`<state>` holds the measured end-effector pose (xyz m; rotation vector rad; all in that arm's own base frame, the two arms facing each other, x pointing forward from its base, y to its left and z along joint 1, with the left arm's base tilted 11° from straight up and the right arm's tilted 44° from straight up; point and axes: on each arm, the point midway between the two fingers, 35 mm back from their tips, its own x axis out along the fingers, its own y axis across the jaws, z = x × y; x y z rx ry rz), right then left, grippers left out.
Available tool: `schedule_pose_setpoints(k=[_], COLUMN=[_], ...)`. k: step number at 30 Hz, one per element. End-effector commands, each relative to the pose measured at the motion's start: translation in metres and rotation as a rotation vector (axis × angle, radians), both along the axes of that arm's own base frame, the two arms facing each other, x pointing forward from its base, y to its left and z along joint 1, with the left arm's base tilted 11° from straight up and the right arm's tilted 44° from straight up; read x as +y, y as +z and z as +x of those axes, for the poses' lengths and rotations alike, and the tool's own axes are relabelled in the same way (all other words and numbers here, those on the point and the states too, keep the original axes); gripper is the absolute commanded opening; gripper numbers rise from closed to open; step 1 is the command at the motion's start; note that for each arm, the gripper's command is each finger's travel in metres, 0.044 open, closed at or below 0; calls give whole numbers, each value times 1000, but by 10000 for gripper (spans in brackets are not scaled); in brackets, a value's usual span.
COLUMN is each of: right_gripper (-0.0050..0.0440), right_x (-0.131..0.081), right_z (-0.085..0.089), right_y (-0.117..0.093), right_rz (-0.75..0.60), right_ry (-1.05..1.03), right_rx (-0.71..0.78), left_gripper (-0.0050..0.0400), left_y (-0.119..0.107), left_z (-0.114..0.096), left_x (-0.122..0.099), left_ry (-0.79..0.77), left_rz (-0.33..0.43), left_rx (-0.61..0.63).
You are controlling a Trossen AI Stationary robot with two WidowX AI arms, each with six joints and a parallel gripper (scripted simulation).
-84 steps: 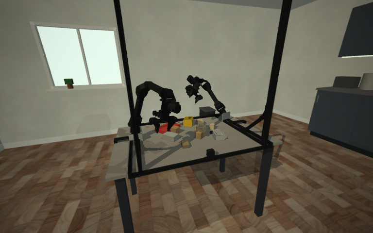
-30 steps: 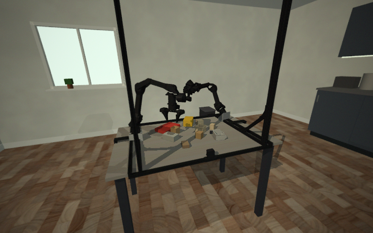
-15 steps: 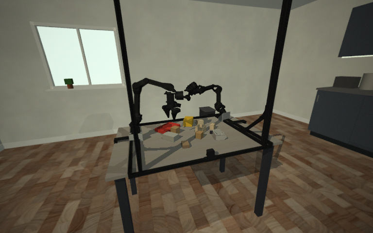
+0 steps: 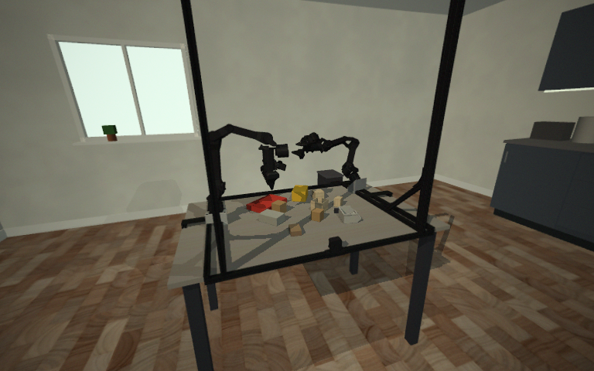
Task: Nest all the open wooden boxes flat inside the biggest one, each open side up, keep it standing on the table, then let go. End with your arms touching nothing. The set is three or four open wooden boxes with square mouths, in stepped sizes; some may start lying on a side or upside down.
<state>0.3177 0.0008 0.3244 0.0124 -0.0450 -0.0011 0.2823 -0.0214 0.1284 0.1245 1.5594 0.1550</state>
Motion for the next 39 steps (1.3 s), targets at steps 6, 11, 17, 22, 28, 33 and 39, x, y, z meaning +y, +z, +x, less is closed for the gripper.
schedule_pose_setpoints(k=[6,11,17,22,28,33,39], right_gripper=[400,400,400,400,400,400,400], right_x=[-1,0,5,9,13,13,12], right_z=[0,13,32,38,31,17,0], right_y=[-4,-29,-85,-135,-183,-215,-239], right_rz=[-19,-78,-241,-439,-680,-902,-1148], right_ry=[-2,-22,-40,-26,28,103,210], right_rx=[10,137,420,680,958,1181,1401], left_gripper=[400,400,400,400,400,400,400], left_y=[-2,-2,-2,-2,-2,-2,-2], left_z=[-2,-2,-2,-2,-2,-2,-2], left_x=[3,3,3,3,3,3,3], left_ry=[-19,-19,-19,-19,-19,-19,-19], left_rz=[6,6,6,6,6,6,6], left_rx=[9,9,9,9,9,9,9])
